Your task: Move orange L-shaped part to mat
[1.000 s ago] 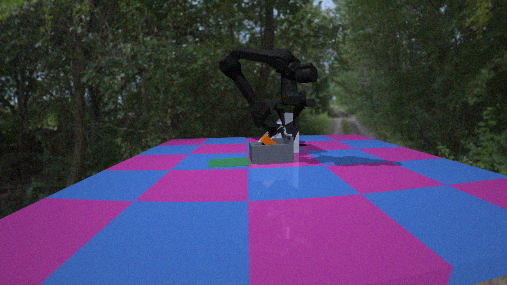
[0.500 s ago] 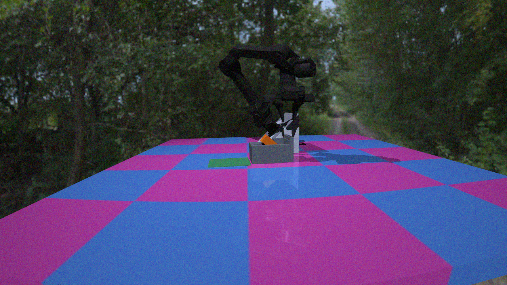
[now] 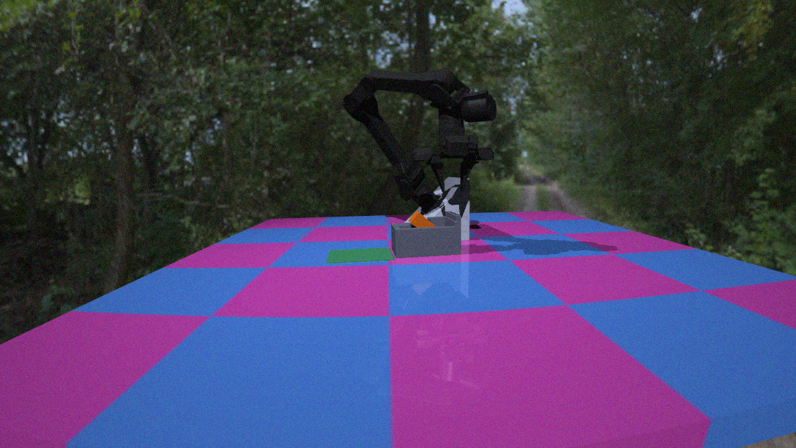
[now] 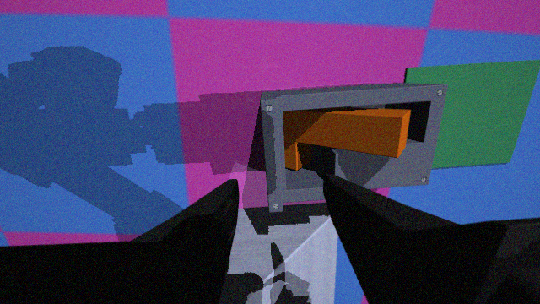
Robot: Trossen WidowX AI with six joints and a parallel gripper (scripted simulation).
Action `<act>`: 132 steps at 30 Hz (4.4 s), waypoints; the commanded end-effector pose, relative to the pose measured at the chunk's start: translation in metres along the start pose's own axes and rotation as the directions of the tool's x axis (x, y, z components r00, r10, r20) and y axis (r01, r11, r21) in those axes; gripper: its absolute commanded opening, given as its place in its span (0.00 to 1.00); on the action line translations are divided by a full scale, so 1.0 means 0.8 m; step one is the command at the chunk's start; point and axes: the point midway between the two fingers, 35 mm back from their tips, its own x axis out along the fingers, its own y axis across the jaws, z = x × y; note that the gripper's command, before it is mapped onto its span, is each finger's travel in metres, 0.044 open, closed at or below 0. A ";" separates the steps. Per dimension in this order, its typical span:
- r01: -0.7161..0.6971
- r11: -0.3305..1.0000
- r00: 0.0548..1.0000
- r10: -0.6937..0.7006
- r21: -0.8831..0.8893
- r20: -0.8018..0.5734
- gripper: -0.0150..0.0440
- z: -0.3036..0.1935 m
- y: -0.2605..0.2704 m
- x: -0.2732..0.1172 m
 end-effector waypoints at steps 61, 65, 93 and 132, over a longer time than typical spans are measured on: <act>0.015 0.026 1.000 -0.012 1.000 -0.014 0.73 0.012 -0.098 0.085; 0.015 0.026 1.000 -0.013 1.000 -0.014 0.73 0.011 -0.098 0.093; 0.014 0.021 1.000 -0.007 1.000 -0.014 0.25 0.013 -0.097 0.086; 0.016 0.027 1.000 -0.010 1.000 -0.016 0.25 0.013 -0.096 0.012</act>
